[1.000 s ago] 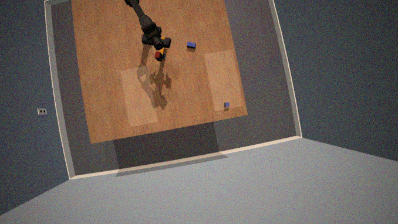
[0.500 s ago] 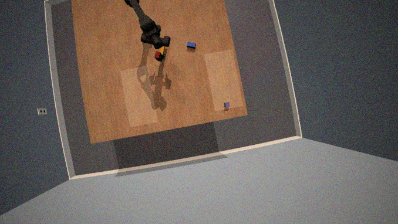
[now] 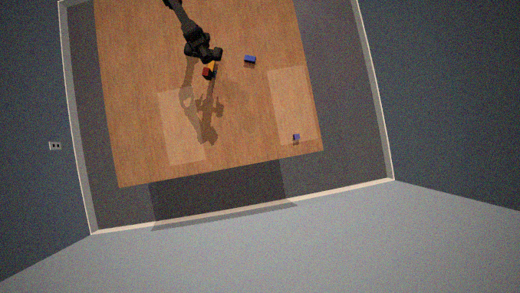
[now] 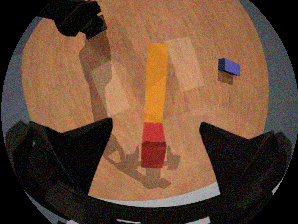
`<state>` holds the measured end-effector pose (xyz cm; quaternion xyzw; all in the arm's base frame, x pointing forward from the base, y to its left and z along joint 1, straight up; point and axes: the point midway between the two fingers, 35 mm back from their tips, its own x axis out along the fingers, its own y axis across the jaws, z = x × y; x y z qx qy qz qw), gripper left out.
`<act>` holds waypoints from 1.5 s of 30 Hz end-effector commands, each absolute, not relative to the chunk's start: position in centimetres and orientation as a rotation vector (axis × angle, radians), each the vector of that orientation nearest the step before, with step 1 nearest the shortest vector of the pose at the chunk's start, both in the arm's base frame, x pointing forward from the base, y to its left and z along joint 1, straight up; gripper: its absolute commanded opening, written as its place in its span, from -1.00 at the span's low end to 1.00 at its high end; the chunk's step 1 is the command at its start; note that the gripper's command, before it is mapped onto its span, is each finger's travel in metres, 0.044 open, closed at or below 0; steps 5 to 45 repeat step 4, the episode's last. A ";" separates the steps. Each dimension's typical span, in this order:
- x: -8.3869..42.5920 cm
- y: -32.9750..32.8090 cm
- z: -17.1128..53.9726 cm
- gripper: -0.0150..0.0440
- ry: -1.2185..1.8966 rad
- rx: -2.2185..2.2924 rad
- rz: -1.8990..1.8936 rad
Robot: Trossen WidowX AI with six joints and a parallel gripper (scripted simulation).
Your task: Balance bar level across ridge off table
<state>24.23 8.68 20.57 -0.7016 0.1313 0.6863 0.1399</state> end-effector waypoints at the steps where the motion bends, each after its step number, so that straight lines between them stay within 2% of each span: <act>1: 24.2 8.7 20.6 1.00 0.380 -2.027 1.983; 45: 24.2 8.7 20.6 1.00 0.380 -2.027 1.983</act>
